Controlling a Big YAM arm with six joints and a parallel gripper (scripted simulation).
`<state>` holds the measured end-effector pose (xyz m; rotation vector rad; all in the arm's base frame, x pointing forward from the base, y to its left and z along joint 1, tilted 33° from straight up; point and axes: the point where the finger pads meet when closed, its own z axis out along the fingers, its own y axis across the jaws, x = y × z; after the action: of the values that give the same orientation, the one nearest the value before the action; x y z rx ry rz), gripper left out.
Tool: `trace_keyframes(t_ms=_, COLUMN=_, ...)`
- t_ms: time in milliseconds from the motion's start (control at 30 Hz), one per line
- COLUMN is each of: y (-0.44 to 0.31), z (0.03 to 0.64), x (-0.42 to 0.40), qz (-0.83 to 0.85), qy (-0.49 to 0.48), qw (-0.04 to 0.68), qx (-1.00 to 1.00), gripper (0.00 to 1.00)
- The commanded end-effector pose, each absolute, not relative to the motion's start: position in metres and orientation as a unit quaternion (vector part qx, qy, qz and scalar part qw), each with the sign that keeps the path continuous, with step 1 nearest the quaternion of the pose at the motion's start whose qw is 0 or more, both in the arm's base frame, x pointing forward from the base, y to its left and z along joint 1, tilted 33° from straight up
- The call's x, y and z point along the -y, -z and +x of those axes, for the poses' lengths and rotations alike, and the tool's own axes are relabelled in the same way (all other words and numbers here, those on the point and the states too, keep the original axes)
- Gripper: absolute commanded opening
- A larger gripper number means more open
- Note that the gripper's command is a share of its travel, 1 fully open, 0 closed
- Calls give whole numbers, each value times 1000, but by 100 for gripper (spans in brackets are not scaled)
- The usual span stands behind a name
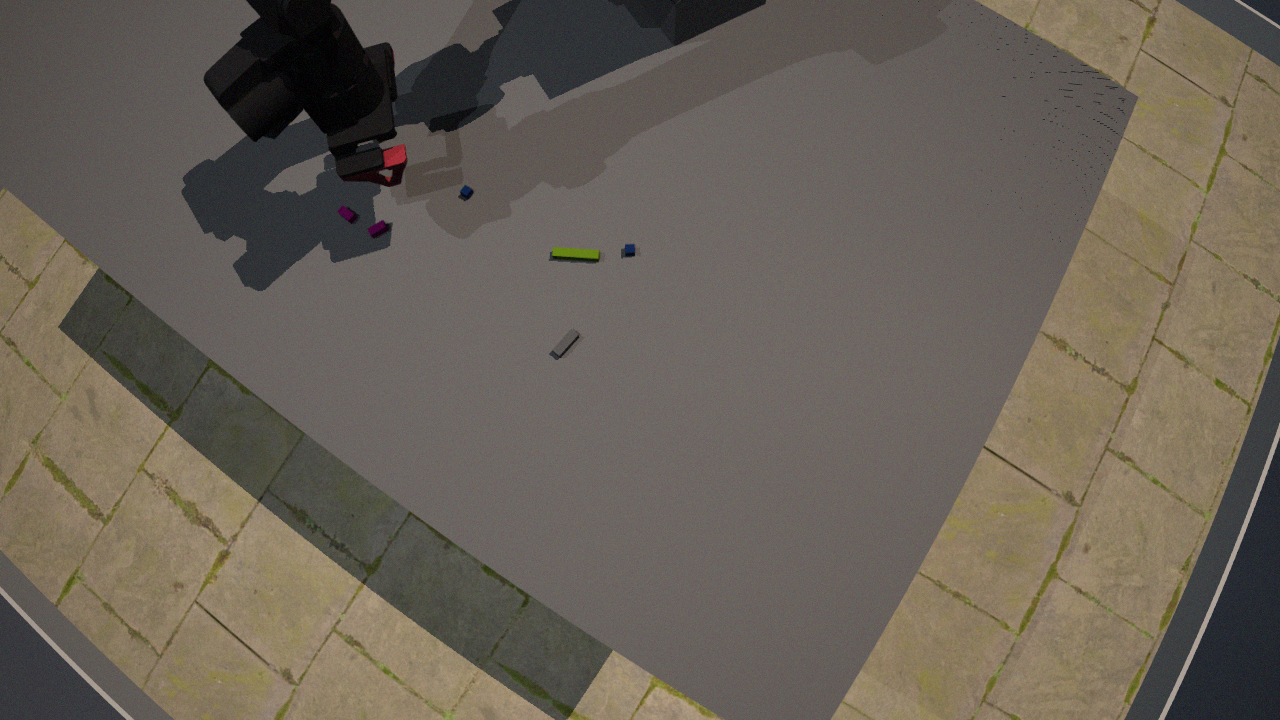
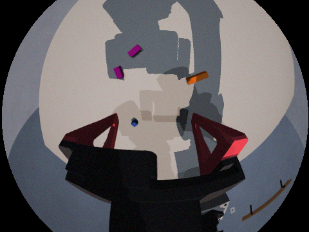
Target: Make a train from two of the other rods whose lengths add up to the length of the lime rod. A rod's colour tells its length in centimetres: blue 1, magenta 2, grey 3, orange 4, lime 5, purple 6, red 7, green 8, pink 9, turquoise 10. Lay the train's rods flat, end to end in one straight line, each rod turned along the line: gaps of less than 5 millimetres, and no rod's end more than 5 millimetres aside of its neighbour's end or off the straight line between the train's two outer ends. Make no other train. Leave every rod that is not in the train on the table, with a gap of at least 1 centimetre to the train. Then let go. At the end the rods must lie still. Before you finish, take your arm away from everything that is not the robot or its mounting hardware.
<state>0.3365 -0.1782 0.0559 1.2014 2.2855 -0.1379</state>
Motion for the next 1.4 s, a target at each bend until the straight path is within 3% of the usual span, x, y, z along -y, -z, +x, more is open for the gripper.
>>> trace_keyframes(t_ms=0, y=-64, z=343, x=179, qz=448, qy=48, qw=287, qx=-845, gripper=100)
trace_keyframes(t_ms=600, y=-64, z=344, x=179, qz=442, qy=50, qw=287, qx=-848, gripper=100)
trace_keyframes(t_ms=1367, y=-73, z=367, x=177, qz=203, qy=121, qw=258, qx=-937, gripper=100)
